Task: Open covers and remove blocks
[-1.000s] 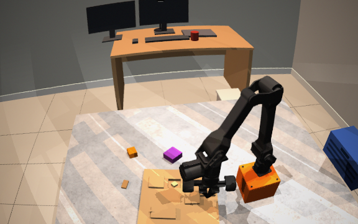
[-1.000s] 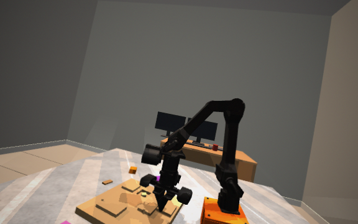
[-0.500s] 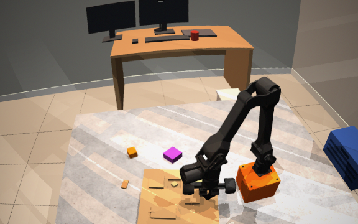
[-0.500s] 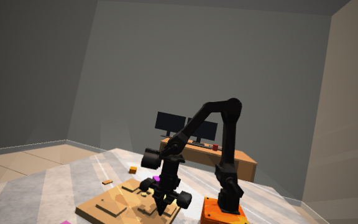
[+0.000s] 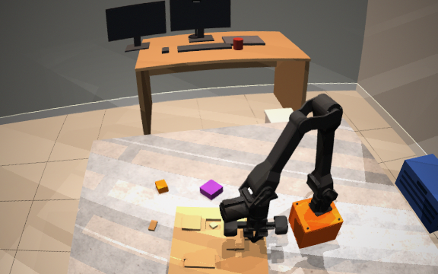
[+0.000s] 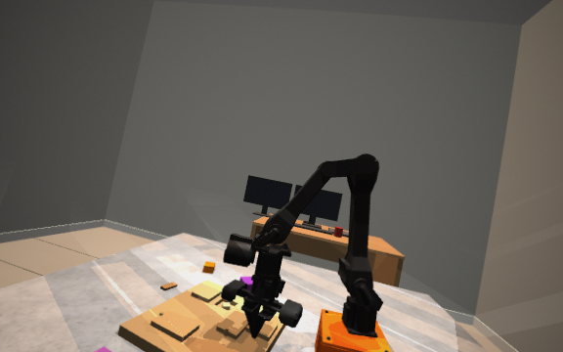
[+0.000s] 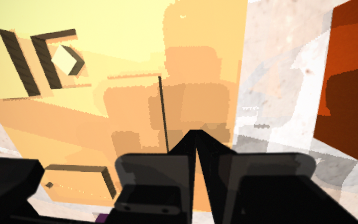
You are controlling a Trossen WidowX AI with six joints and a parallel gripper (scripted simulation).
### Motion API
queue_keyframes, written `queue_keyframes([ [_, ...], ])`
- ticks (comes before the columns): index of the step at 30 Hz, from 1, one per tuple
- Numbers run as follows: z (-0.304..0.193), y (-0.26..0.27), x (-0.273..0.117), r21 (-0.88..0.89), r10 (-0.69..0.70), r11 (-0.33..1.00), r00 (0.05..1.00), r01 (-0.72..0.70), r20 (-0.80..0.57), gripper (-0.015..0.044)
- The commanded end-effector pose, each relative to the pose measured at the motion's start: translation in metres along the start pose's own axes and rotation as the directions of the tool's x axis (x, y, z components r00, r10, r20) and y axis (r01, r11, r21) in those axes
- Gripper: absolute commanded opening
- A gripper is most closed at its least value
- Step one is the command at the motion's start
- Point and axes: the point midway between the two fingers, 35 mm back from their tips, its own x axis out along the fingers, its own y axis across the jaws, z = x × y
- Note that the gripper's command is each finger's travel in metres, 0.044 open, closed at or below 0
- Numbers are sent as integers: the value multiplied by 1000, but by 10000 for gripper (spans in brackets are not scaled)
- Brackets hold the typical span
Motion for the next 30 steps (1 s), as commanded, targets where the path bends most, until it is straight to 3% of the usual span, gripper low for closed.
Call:
queue_keyframes([
  [1, 4, 0, 0, -2, 0, 1000, 1000, 0, 0, 0],
  [30, 33, 3, 1, -3, 0, 1000, 1000, 0, 2, 0],
])
